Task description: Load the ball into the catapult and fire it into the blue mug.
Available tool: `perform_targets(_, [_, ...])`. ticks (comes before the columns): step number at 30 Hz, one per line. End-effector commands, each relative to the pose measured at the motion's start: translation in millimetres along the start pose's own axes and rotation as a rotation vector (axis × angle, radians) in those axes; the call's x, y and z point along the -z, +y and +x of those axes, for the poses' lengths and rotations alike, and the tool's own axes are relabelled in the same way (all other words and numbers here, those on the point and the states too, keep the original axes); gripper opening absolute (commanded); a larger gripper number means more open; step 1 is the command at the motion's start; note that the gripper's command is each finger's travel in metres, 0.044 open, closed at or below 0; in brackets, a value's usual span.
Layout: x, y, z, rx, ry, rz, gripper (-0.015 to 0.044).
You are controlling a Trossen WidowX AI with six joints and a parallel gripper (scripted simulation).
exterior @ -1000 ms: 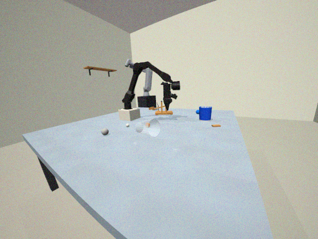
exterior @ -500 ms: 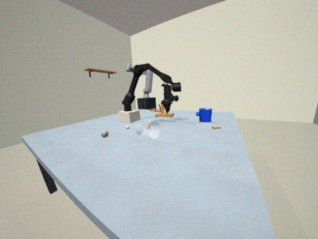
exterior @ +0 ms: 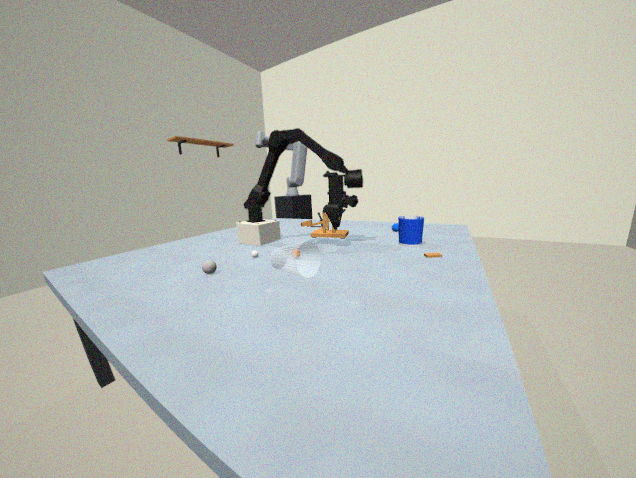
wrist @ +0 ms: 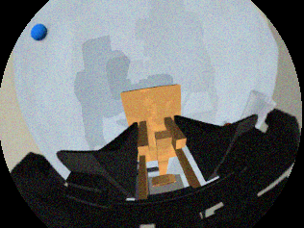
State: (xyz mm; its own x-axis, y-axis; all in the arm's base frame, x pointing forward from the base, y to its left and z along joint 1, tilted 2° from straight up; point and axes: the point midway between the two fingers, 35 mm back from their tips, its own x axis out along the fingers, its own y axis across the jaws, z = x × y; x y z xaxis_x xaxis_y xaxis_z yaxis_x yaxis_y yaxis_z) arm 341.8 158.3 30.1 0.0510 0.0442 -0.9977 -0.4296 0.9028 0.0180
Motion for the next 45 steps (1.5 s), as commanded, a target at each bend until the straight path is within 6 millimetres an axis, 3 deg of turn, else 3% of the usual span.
perform_targets(1, [-0.5,-0.7,5.6,0.003,-0.005,0.006,0.0])
perform_targets(16, [0.5,-0.8,30.0,0.003,-0.004,0.006,0.0])
perform_targets(22, [0.5,-0.4,26.0,0.0,0.0,0.001,0.0])
perform_targets(36, [0.5,-0.4,26.0,0.0,0.0,0.001,0.0368])
perform_targets(39, [-2.4,-0.4,2.8,0.0,0.0,0.001,0.044])
perform_targets(43, [-0.9,-0.1,-63.1,0.0,0.0,0.0,0.044])
perform_targets(45, [0.7,0.0,-74.0,0.0,0.0,0.0,0.044])
